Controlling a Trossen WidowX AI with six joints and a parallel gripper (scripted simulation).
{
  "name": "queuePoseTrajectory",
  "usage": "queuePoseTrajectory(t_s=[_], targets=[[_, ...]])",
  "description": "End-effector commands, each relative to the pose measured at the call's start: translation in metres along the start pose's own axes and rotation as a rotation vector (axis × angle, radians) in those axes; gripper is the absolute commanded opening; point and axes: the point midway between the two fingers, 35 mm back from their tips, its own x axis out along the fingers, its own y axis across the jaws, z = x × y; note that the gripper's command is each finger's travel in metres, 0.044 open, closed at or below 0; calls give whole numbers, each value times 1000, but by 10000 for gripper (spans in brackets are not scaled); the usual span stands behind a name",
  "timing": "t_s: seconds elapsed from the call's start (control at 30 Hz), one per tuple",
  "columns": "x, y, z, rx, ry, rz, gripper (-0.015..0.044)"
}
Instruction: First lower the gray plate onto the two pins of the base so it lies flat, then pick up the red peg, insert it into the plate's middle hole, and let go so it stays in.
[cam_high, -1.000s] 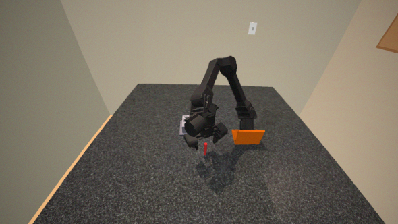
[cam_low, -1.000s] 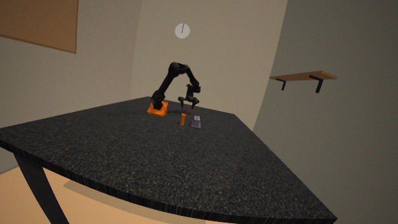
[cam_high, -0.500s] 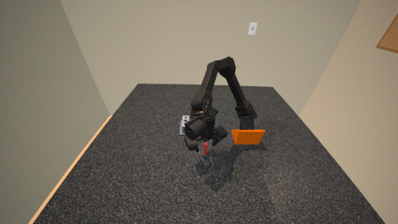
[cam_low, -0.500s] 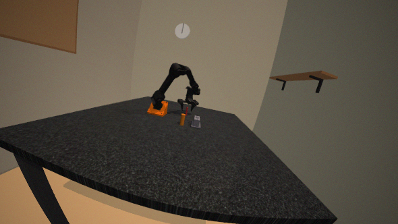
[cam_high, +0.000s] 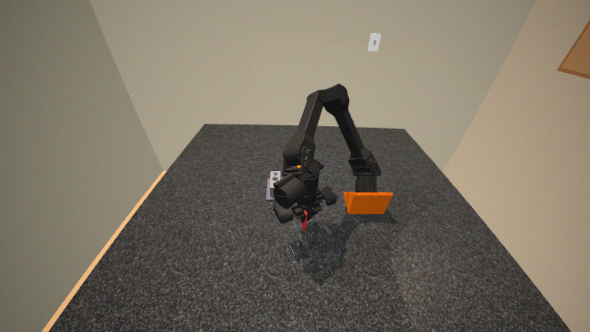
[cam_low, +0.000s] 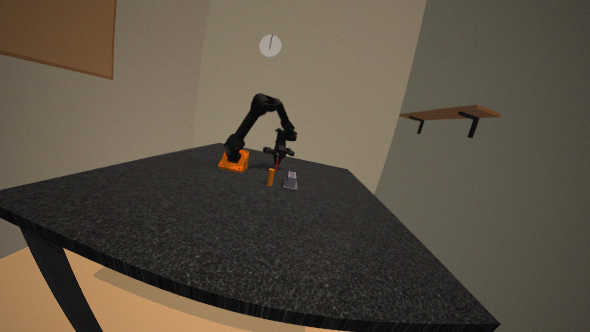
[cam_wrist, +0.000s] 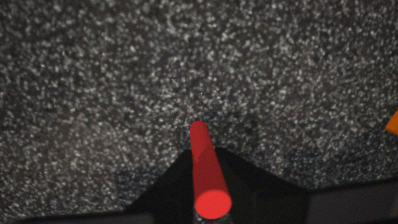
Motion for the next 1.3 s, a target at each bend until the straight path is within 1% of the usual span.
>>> queuePoseTrajectory(t_s=[0.0, 0.07, 0.27, 1.03, 1.07, 1.27], targets=[[1, 0, 0, -4, -4, 1, 13], [1, 0, 0, -4, -4, 1, 0], [-7, 2, 0, -4, -4, 1, 0], [-80, 9, -1, -5, 0, 2, 0], [-71, 9, -1, -9, -5, 3, 0], [-71, 13, 9, -5, 3, 6, 0]])
